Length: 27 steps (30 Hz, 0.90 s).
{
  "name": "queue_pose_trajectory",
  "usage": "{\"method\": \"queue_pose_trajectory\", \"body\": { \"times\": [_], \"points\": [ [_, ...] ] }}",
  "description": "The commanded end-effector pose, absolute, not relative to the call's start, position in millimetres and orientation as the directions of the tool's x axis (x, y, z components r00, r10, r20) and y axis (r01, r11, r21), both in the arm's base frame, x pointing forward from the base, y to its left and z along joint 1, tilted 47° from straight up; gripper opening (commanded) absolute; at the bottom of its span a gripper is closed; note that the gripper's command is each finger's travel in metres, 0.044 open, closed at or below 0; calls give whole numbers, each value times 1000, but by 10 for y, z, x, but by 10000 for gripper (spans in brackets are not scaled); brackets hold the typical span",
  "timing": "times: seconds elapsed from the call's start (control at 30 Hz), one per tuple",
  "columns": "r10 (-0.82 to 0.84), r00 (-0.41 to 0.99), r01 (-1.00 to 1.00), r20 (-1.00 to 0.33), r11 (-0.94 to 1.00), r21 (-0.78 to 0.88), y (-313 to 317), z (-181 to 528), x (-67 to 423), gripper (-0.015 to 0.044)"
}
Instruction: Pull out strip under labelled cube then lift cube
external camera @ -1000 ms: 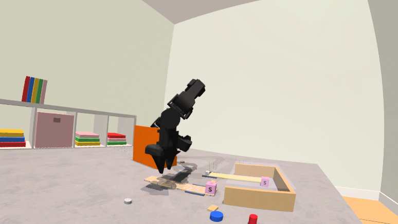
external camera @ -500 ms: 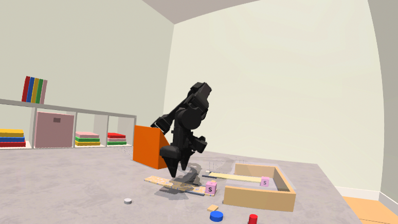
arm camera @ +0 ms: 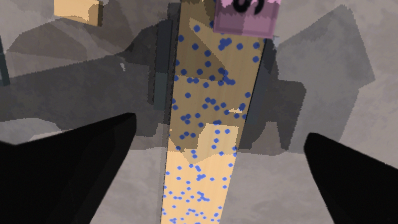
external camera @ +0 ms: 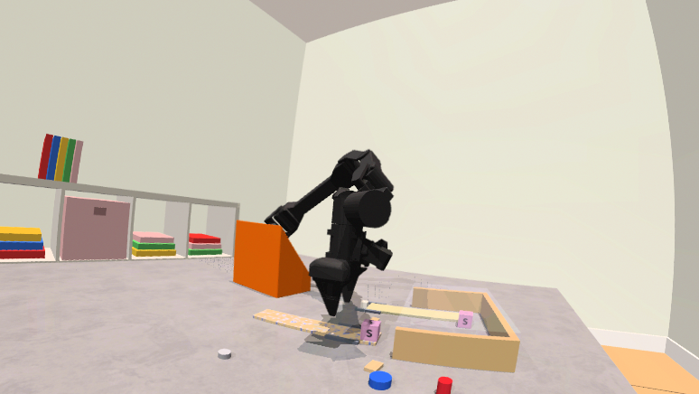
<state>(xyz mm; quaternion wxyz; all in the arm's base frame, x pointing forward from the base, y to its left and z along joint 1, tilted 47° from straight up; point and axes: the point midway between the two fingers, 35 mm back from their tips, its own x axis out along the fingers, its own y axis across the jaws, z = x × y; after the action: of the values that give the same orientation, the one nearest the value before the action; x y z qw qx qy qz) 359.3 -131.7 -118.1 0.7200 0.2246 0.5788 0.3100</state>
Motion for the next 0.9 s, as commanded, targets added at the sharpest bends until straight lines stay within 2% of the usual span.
{"method": "queue_pose_trajectory", "body": {
  "times": [0.0,0.47,0.7,0.87],
  "points": [
    [706,147,-186,-693,708,681,-1349,-1132,3733,440],
    [706,149,-188,-693,708,681,-1430,-974,4175,440],
    [705,149,-187,-693,708,681,-1371,-1035,4193,256],
    [705,149,-187,-693,708,681,-1314,-1093,4208,250]
  ]
}}
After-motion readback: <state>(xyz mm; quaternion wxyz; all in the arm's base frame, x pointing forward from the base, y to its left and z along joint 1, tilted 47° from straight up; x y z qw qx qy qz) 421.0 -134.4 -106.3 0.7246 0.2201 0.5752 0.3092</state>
